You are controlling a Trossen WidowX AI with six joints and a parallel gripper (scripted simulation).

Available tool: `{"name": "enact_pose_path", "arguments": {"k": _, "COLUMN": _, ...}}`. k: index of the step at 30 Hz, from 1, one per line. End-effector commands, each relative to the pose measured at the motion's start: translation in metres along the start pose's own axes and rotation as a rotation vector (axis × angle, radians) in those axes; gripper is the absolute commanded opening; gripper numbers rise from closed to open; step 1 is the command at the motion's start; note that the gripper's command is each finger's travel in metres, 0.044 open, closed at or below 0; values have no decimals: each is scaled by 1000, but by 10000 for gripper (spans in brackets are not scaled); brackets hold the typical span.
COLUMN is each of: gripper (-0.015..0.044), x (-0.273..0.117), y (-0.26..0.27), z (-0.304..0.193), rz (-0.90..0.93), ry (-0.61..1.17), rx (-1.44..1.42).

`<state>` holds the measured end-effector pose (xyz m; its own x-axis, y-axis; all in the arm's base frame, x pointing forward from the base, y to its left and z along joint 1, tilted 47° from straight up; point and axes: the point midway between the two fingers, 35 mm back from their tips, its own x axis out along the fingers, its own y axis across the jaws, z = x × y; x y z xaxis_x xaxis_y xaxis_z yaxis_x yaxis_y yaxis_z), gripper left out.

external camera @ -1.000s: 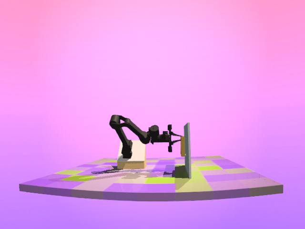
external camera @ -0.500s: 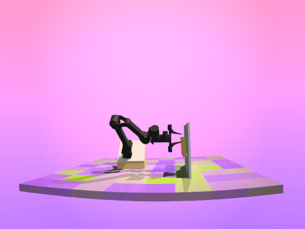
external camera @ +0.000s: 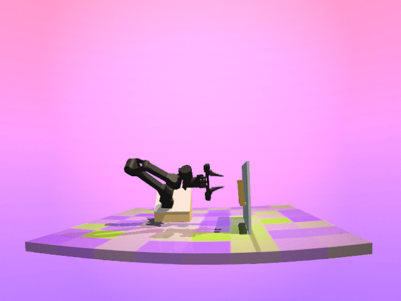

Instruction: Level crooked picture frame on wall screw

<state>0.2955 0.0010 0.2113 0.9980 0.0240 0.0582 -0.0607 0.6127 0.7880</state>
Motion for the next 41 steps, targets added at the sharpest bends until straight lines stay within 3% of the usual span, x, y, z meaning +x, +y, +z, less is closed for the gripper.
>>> {"name": "enact_pose_path", "arguments": {"k": 1, "gripper": 260, "x": -17, "y": -6, "z": -6, "rz": 1, "ry": 12, "rx": 46}}
{"name": "enact_pose_path", "arguments": {"k": 8, "gripper": 260, "x": -24, "y": 7, "z": 8, "rz": -9, "ry": 16, "rx": 65}}
{"name": "enact_pose_path", "arguments": {"k": 21, "gripper": 260, "x": -110, "y": 33, "z": 21, "rz": -42, "ry": 59, "rx": 218}}
{"name": "enact_pose_path", "arguments": {"k": 41, "gripper": 260, "x": -111, "y": 34, "z": 20, "rz": -56, "ry": 46, "rx": 315}}
